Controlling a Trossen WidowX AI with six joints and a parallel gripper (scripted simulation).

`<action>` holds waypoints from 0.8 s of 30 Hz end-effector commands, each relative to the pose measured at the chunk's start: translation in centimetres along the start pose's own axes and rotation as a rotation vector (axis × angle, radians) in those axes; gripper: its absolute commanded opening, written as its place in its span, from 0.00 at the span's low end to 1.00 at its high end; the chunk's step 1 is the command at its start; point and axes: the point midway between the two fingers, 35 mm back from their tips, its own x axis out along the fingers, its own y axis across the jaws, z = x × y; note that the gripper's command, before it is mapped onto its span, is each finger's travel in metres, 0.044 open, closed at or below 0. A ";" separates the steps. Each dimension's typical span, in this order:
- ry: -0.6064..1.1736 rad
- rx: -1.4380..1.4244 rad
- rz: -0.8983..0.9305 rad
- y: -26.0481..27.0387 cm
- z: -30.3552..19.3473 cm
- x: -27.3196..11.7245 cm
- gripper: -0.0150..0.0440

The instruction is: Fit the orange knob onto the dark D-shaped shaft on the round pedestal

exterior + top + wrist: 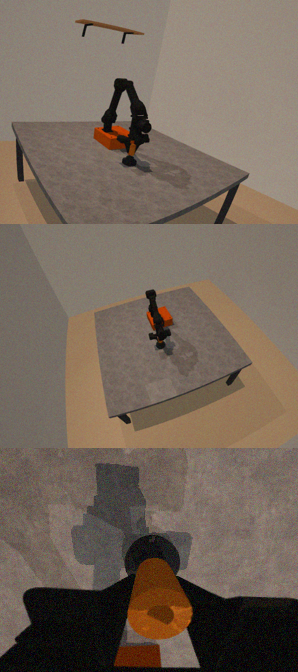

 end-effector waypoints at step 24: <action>0.002 0.212 -0.003 0.0 -0.1 -0.1 0.25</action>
